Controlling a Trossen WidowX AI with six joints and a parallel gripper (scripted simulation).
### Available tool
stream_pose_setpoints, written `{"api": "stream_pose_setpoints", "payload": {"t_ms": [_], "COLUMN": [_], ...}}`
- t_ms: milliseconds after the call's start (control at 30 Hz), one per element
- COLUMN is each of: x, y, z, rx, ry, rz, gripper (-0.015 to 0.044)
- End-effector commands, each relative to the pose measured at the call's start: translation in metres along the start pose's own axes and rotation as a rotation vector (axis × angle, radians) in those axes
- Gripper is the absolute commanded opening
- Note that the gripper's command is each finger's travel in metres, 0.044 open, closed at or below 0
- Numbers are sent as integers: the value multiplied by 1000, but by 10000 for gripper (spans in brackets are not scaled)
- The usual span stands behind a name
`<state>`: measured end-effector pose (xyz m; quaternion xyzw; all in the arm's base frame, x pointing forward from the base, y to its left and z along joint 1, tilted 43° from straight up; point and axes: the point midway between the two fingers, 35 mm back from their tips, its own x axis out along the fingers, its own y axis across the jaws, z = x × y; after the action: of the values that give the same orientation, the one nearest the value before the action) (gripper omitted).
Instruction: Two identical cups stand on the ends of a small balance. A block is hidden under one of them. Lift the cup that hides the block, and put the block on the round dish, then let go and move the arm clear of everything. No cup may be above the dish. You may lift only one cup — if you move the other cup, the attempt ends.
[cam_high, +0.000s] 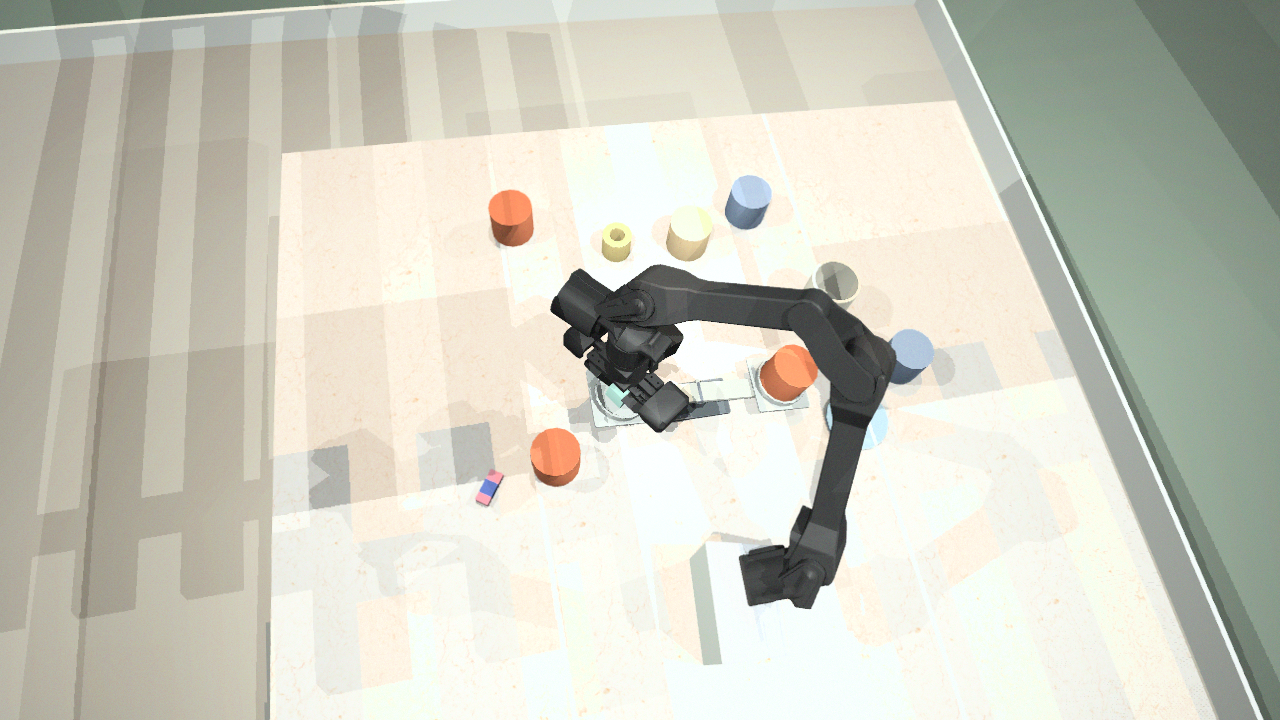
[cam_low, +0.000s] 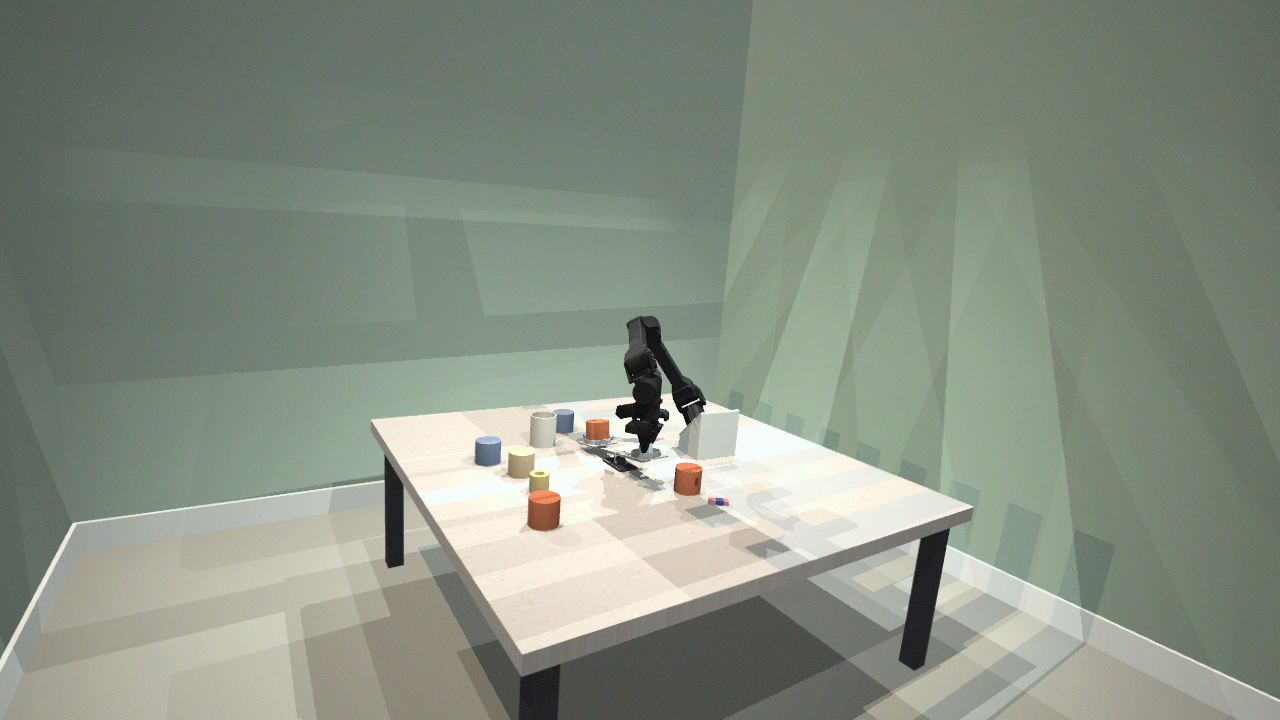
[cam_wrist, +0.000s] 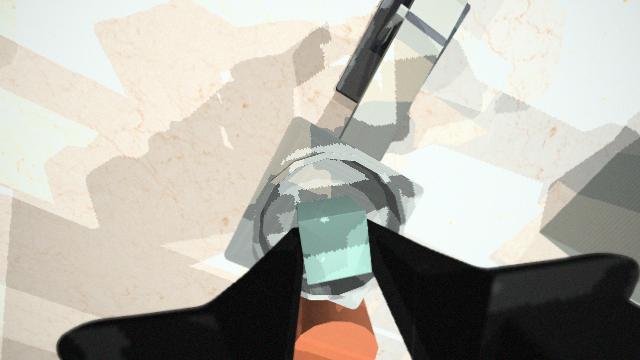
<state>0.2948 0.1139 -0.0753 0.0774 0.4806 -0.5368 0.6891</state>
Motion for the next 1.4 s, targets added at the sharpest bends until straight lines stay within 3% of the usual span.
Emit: {"api": "stream_pose_setpoints", "payload": {"t_ms": [0,100,667,867,1367], "x": [1,-11,-93,-94,-79], "y": [0,2,0,-1,-31], "z": [1,0,-1,4,103], "rx": [-5,-5,-7,-8,-19], "ry": [-6,-5,-2,1,55], "rz": [-1,0,0,2,47], "gripper": [55,0,0,0,0]}}
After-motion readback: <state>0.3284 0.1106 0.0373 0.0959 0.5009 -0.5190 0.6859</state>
